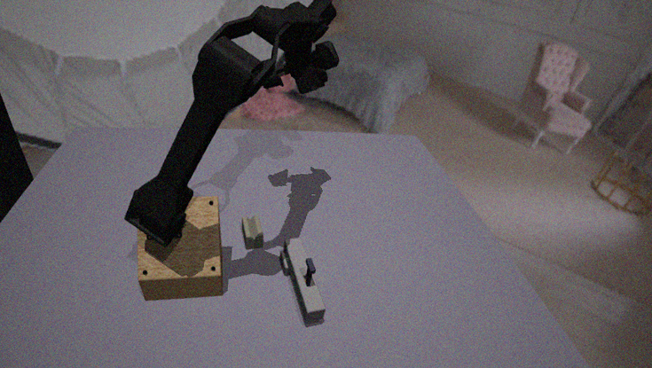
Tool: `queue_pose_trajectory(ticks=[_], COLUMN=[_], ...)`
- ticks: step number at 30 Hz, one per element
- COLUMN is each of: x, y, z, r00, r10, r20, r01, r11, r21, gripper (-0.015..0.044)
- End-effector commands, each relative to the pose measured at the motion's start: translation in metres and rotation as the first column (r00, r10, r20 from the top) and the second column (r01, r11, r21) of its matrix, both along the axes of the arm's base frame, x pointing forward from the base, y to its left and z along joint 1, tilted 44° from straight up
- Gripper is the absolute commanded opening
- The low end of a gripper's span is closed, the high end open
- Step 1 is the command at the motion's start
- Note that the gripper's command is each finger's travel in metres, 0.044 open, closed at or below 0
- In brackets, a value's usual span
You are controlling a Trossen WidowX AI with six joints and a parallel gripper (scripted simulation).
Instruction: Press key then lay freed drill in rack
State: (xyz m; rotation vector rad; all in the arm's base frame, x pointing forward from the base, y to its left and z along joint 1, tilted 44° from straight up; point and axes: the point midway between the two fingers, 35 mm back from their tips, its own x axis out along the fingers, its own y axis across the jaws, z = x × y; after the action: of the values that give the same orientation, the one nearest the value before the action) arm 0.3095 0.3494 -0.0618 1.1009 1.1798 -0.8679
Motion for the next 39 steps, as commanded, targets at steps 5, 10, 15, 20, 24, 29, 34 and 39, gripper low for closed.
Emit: queue_pose_trajectory(ticks=[5, 10, 15, 20, 24, 29, 34, 39], x=[0.0, 0.005, 0.034, 0.046, 0.042, 0.027, 0.0, -0.036], y=[0.0, -0.01, -0.088, -0.172, -0.235, -0.3, -0.362, -0.413], z=[0.0, 0.004, 0.036, 0.068, 0.091, 0.116, 0.139, 0.16], r00=[1.0, 1.0, 0.974, 0.904, 0.818, 0.683, 0.494, 0.254], r10=[0.0, 0.027, 0.227, 0.414, 0.518, 0.582, 0.594, 0.56], r20=[0.0, 0.007, 0.006, -0.105, -0.25, -0.441, -0.636, -0.789], r01=[0.0, -0.027, -0.221, -0.421, -0.571, -0.729, -0.869, -0.967], r11=[1.0, 0.999, 0.953, 0.823, 0.68, 0.502, 0.32, 0.162], r21=[0.0, -0.024, -0.21, -0.382, -0.459, -0.466, -0.377, -0.196], gripper=[0.0269, 0.0138, 0.0006, 0.0, 0.0, 0.0, 0.0, 0.0])
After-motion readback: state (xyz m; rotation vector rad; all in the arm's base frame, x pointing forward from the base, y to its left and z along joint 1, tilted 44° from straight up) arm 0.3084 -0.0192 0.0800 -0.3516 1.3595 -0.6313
